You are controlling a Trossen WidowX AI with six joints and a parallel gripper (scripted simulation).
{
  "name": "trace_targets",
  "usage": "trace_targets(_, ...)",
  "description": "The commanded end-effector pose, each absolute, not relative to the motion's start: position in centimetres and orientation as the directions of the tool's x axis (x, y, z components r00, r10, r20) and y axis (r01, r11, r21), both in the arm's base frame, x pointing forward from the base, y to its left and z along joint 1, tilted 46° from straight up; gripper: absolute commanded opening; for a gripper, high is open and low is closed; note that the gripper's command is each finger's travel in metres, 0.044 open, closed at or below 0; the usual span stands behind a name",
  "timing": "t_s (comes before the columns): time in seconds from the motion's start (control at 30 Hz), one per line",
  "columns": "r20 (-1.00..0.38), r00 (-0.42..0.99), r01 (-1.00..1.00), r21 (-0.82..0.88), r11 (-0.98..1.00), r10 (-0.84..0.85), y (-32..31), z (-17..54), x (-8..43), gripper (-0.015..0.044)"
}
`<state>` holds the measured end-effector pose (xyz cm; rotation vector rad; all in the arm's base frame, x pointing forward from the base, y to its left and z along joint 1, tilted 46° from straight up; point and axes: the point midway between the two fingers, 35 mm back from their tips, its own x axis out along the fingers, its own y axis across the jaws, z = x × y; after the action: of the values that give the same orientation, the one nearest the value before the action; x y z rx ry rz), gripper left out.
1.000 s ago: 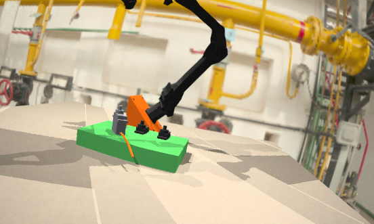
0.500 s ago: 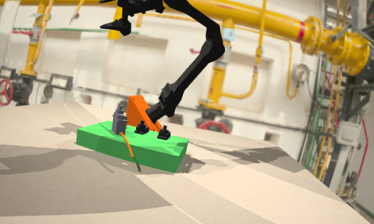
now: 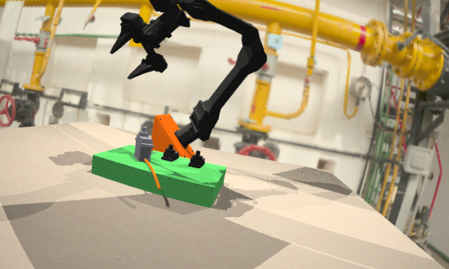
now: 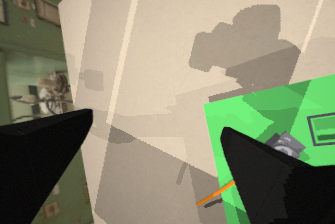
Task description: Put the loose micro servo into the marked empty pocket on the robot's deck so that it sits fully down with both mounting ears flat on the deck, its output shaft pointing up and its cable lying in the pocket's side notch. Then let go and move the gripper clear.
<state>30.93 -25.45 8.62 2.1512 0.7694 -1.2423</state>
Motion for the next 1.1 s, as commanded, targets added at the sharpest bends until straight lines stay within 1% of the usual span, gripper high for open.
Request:
trace_targets(0.0, -0.879, 0.369, 0.698, 0.048, -0.714, 0.302, -23.1, 7.6, 30.8, 0.0440)
trace_targets(0.33, -0.817, 0.225, 0.649, -0.281, -0.707, 0.531, -16.8, 6.0, 30.0, 0.0440)
trace_targets(0.63, -0.714, 0.091, 0.534, -0.553, -0.640, 0.694, -12.0, 5.4, 28.8, 0.0440)
trace_targets(0.83, -0.705, 0.082, 0.523, -0.571, -0.633, 0.704, -11.6, 5.3, 28.8, 0.0440)
trace_targets(1.07, -0.705, 0.082, 0.523, -0.571, -0.632, 0.705, -10.0, 3.6, 28.9, 0.0440)
